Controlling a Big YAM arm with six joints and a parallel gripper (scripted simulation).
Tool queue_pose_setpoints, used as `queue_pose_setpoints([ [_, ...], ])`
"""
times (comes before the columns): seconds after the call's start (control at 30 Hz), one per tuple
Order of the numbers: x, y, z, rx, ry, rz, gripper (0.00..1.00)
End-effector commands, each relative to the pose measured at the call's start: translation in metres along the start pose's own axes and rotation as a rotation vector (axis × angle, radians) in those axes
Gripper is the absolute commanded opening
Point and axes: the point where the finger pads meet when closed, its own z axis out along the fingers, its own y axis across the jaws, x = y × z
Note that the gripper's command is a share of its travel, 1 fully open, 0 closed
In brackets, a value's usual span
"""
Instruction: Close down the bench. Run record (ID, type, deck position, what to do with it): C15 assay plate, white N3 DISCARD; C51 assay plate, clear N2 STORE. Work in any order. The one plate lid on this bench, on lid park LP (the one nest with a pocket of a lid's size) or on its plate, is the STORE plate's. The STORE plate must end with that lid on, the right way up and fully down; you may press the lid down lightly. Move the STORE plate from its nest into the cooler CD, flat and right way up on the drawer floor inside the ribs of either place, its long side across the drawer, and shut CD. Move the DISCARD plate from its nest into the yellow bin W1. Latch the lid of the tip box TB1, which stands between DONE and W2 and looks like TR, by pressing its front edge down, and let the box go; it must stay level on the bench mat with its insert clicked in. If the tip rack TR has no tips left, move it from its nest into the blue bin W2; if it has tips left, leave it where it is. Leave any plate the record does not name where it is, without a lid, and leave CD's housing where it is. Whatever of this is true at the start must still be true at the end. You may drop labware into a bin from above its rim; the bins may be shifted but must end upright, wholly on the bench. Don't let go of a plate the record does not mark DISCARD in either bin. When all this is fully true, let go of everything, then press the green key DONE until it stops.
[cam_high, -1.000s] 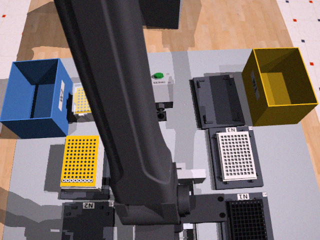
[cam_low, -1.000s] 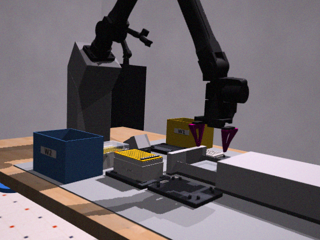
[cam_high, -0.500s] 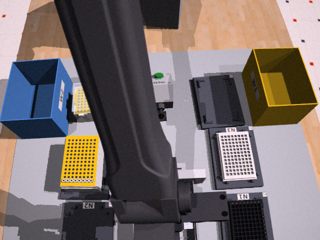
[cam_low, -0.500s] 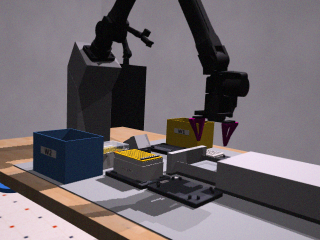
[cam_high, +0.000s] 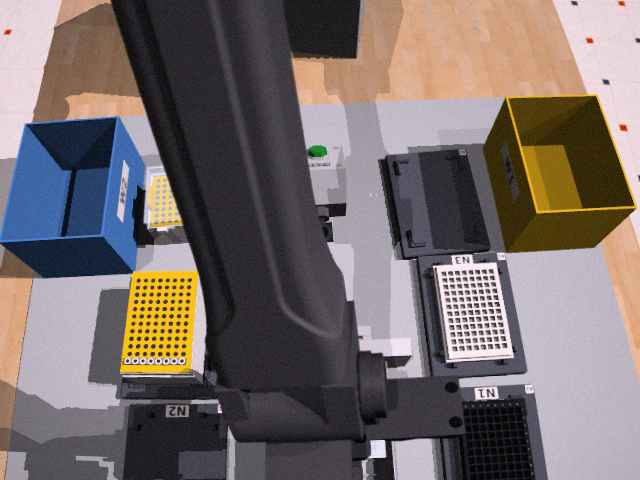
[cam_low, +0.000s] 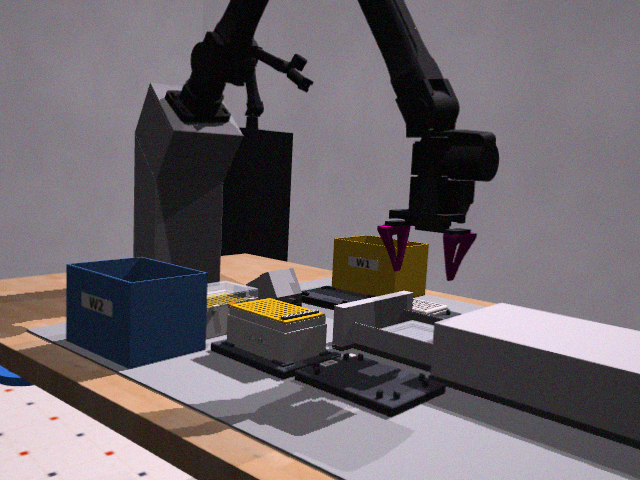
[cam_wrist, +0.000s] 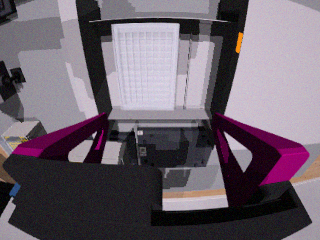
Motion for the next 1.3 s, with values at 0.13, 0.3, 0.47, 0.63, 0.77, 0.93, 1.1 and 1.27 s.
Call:
queue_pose_setpoints([
  [0.13, -0.006, -0.005, -0.026, 0.021, -0.008, 0.006, 1.0],
  [0.3, -0.005, -0.005, -0.031, 0.02, -0.007, 0.008, 1.0],
  [0.47, -0.004, -0.001, -0.024, 0.011, -0.006, 0.009, 1.0],
  [0.63, -0.005, -0.001, -0.023, 0.009, -0.006, 0.009, 1.0],
  [0.77, -0.005, -0.001, -0.023, 0.009, -0.006, 0.009, 1.0],
  [0.93, -0.005, -0.001, -0.023, 0.009, -0.006, 0.009, 1.0],
  [1.1, -0.005, -0.001, -0.023, 0.009, -0.006, 0.008, 1.0],
  [1.27, -0.005, -0.001, -0.023, 0.009, -0.006, 0.008, 1.0],
])
